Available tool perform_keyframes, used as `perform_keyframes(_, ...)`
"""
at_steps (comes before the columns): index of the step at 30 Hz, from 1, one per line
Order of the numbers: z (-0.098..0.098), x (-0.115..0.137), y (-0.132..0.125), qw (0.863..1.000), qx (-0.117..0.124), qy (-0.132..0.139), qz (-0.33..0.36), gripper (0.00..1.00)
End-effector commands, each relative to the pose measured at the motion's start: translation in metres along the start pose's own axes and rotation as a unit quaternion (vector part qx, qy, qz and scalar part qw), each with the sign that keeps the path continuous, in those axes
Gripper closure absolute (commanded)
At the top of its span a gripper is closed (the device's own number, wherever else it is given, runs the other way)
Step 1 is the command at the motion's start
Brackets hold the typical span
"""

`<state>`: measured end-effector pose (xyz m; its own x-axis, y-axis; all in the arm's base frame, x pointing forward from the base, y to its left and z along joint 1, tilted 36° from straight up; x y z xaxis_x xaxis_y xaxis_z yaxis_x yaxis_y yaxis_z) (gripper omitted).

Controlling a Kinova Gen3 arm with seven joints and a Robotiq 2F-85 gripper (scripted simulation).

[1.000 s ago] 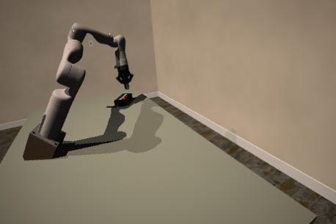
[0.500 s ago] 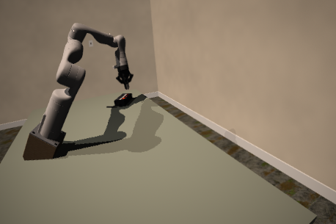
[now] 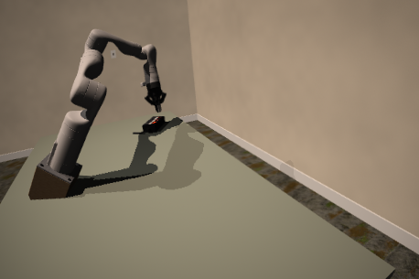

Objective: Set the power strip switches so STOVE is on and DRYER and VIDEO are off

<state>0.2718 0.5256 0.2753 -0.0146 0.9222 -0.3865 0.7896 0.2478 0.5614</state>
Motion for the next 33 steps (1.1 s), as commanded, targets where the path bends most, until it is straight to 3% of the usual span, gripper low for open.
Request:
perform_keyframes(1,0.005,0.001,0.0,1.0,0.0,-0.001,0.0,1.0)
perform_keyframes(10,0.014,0.003,0.0,1.0,0.0,-0.001,0.0,1.0)
perform_keyframes(11,0.024,0.005,0.0,1.0,0.0,-0.001,0.001,1.0)
perform_keyframes(16,0.024,0.005,0.0,1.0,0.0,-0.001,0.001,1.0)
perform_keyframes(17,0.033,0.007,-0.001,1.0,0.0,-0.001,0.001,1.0)
perform_keyframes(33,0.042,0.009,-0.001,1.0,0.0,-0.001,0.001,1.0)
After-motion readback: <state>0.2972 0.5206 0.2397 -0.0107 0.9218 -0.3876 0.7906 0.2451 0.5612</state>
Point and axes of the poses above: the point where the finger pads meet when closed, its own z axis out along the fingers, its own y axis across the jaws, x = y × z, the point moved 8 cm from there along -z, back along the fingers, and after that the axes turned 13 degrees about z, right-handed, at the moved point
